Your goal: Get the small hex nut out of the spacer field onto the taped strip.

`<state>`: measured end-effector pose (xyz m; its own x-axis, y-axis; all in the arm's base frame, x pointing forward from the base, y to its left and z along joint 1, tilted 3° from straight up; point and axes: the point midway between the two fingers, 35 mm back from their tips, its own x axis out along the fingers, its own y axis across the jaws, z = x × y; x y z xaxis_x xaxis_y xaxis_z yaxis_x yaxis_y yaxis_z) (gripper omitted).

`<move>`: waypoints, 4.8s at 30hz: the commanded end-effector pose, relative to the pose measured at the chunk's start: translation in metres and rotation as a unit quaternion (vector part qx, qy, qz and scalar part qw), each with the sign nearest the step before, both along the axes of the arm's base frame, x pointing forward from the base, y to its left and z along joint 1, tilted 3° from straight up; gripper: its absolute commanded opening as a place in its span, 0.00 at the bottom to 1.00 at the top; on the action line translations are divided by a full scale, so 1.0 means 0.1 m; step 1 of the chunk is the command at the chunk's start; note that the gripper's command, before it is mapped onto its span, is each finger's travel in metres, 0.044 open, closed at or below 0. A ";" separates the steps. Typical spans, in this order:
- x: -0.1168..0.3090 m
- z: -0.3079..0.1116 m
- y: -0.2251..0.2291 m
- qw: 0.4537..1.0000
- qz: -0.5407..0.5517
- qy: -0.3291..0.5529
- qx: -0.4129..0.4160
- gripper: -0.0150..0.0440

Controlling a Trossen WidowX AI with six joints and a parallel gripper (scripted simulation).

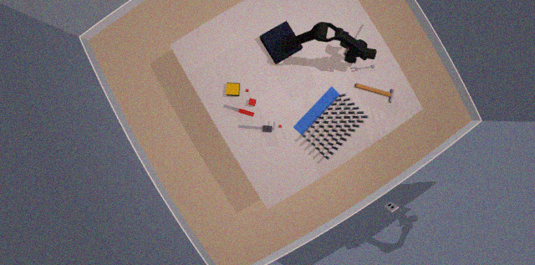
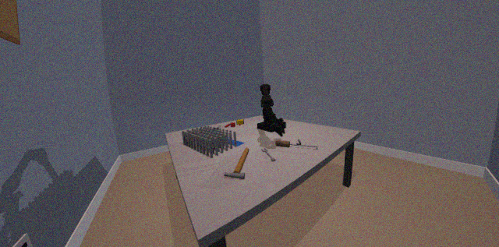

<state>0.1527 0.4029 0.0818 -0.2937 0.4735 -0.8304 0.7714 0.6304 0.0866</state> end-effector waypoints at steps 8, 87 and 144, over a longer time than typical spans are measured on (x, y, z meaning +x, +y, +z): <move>0.01 -0.16 0.01 1.000 -0.002 0.003 -0.002 0.73; -0.08 1.00 -0.05 1.000 -0.002 0.001 -0.001 0.25; 1.48 1.17 -3.06 0.825 -0.565 0.022 0.018 0.25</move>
